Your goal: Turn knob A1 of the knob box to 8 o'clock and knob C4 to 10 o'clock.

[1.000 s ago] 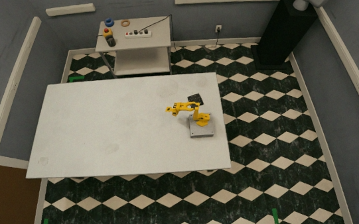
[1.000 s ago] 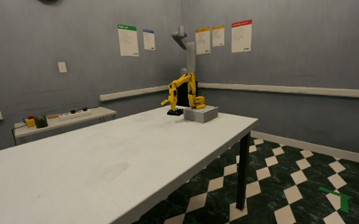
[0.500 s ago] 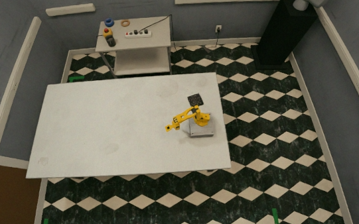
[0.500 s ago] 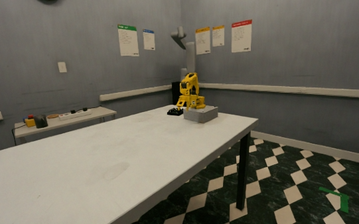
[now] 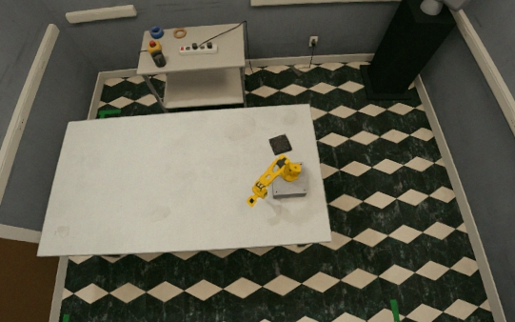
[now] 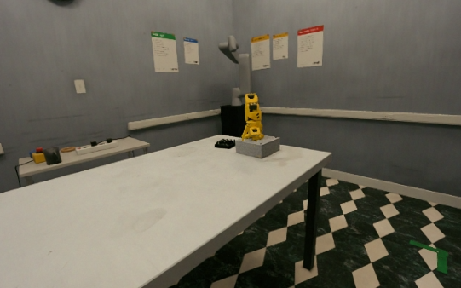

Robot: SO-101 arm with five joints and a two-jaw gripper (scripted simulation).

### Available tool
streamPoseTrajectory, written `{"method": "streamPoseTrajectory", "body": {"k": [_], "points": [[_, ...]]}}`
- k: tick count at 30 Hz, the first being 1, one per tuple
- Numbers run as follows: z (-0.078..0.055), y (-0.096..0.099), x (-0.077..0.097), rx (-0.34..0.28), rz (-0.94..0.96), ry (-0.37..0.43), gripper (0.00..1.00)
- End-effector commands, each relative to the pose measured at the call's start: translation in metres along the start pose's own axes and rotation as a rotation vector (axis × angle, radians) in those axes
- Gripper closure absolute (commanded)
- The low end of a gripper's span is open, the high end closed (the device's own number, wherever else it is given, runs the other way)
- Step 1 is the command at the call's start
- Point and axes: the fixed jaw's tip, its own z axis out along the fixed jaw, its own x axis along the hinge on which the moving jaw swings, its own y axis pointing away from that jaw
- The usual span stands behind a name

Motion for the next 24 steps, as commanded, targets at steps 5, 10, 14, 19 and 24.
{"method": "streamPoseTrajectory", "body": {"k": [5, 10, 14, 19, 24], "points": [[0.000, 0.016, 0.000, -0.003, -0.096, 0.015, 0.60], [0.000, 0.019, 0.000, -0.003, -0.118, 0.015, 0.60], [0.000, 0.019, 0.000, -0.003, -0.120, 0.015, 0.60], [0.000, 0.019, 0.000, -0.003, -0.120, 0.015, 0.60], [0.000, 0.019, 0.000, -0.003, -0.120, 0.015, 0.60]]}}
